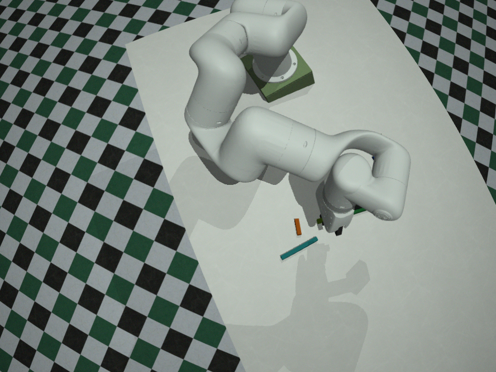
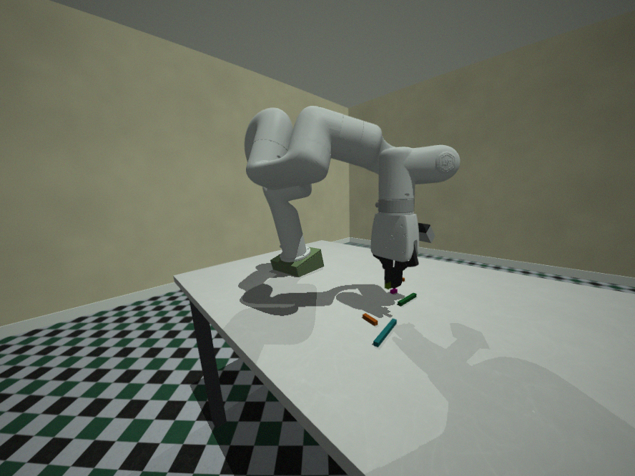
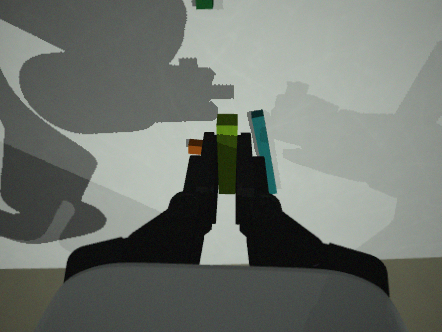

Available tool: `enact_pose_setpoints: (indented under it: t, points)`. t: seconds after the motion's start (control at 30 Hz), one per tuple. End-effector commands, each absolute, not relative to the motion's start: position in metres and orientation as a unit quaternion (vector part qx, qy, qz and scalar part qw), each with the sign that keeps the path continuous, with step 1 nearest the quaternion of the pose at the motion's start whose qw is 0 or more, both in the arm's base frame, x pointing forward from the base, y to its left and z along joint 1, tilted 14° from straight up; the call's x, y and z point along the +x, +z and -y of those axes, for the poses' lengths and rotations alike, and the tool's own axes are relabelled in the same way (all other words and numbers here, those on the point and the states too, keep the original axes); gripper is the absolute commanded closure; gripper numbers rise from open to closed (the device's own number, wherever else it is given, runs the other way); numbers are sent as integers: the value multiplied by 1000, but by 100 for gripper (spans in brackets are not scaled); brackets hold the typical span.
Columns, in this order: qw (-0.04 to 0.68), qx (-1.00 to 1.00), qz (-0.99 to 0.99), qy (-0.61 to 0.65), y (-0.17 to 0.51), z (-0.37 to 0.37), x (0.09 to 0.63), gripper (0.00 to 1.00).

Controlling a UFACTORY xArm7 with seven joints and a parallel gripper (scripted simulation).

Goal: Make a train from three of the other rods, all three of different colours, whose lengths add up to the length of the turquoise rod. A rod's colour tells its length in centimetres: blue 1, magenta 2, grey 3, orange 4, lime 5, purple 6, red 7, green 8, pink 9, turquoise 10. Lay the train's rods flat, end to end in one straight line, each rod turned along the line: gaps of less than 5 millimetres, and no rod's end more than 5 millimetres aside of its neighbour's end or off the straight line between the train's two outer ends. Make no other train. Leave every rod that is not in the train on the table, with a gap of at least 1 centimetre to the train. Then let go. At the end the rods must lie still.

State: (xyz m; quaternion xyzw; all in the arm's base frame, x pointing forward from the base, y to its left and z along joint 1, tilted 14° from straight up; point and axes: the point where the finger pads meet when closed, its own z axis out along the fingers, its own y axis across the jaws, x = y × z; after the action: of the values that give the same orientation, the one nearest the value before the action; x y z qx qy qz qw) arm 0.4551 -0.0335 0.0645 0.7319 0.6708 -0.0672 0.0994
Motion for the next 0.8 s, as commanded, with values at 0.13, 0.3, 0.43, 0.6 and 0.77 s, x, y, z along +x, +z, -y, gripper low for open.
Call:
enact_pose_setpoints:
  t: [0.13,0.3,0.43,0.6,0.77]
  points:
    - [100,732,-671,-67,87,28,455,96]
    - [100,732,-671,-67,87,28,455,96]
    - [100,732,-671,-67,87,28,455,96]
    - [100,745,-656,-65,85,21,455,96]
    - [102,780,-615,-59,80,1,454,96]
